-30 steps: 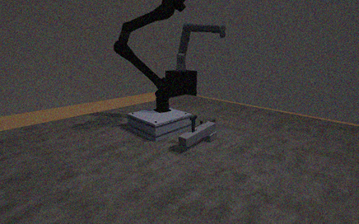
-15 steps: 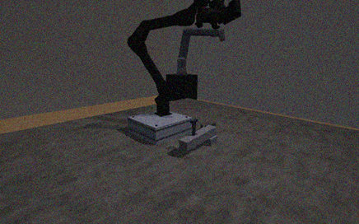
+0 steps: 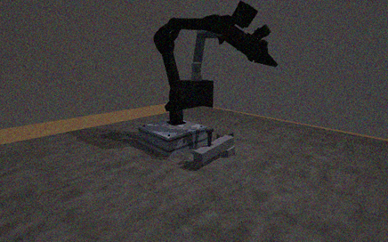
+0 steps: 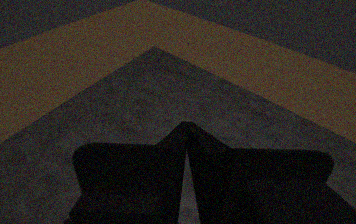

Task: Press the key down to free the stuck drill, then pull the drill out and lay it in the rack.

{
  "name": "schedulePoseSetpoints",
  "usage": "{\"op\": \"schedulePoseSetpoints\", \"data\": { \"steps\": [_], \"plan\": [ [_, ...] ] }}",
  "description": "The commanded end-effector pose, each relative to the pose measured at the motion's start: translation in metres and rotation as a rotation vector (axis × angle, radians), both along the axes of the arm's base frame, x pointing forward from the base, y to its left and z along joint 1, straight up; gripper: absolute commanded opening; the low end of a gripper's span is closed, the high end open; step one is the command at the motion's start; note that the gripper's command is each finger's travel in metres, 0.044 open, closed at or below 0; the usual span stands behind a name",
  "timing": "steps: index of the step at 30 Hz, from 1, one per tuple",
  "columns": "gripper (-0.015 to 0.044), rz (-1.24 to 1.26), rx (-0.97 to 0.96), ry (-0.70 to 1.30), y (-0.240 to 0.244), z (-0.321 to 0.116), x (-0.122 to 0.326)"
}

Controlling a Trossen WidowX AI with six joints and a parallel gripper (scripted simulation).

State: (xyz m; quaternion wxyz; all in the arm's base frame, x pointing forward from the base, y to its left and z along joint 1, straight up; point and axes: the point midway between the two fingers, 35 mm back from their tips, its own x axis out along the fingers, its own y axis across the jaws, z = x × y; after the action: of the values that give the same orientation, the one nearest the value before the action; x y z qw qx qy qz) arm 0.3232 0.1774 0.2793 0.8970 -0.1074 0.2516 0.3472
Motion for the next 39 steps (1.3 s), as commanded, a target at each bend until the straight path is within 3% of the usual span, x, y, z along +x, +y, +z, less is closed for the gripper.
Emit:
{"op": "schedulePoseSetpoints", "data": {
  "steps": [1,8,15,39],
  "plan": [
    [0.0,-0.155,-0.133,0.182,-0.052,-0.053,0.017],
    [0.0,-0.366,-0.31,0.51,-0.14,-0.126,0.009],
    [0.0,-0.515,-0.439,0.892,-0.219,-0.178,-0.04],
    [0.0,-0.518,-0.442,0.903,-0.221,-0.193,-0.042]
  ]
}}
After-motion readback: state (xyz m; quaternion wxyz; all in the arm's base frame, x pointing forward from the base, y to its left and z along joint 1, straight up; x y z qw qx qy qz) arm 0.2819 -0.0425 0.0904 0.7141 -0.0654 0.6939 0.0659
